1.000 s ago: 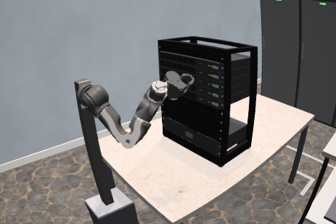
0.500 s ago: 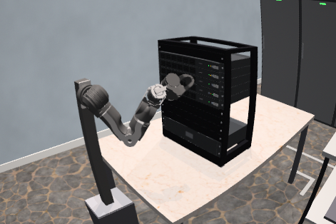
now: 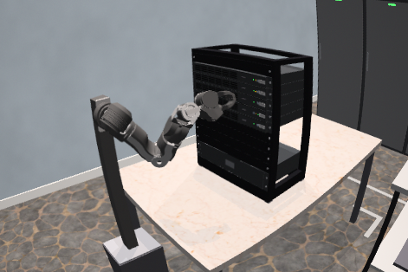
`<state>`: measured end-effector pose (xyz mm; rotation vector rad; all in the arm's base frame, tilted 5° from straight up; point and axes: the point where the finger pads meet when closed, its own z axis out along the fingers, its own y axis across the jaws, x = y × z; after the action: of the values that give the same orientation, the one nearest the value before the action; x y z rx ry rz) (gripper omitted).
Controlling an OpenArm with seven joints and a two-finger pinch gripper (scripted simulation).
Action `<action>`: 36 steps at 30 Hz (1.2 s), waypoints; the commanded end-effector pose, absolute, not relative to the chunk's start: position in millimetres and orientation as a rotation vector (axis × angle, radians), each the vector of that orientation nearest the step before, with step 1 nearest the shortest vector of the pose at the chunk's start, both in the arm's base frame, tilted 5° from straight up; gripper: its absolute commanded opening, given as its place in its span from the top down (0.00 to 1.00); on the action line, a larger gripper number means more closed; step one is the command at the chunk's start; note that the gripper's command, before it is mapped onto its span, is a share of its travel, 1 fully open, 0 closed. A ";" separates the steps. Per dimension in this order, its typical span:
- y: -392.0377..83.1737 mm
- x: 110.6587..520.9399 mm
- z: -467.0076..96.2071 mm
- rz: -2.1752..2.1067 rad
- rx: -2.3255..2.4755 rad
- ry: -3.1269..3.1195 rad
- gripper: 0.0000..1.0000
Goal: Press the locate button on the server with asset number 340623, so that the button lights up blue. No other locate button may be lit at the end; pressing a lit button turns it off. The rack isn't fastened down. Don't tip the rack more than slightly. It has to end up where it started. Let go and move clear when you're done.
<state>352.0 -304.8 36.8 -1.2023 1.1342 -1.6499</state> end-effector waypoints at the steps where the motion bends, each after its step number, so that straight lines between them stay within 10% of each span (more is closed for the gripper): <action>1: -306.6 350.8 34.9 -1.444 -1.319 1.080 1.00; 36: -306.6 350.8 34.9 -1.223 -1.105 1.218 1.00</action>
<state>350.8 -306.7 35.2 -0.9921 1.3783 -1.3509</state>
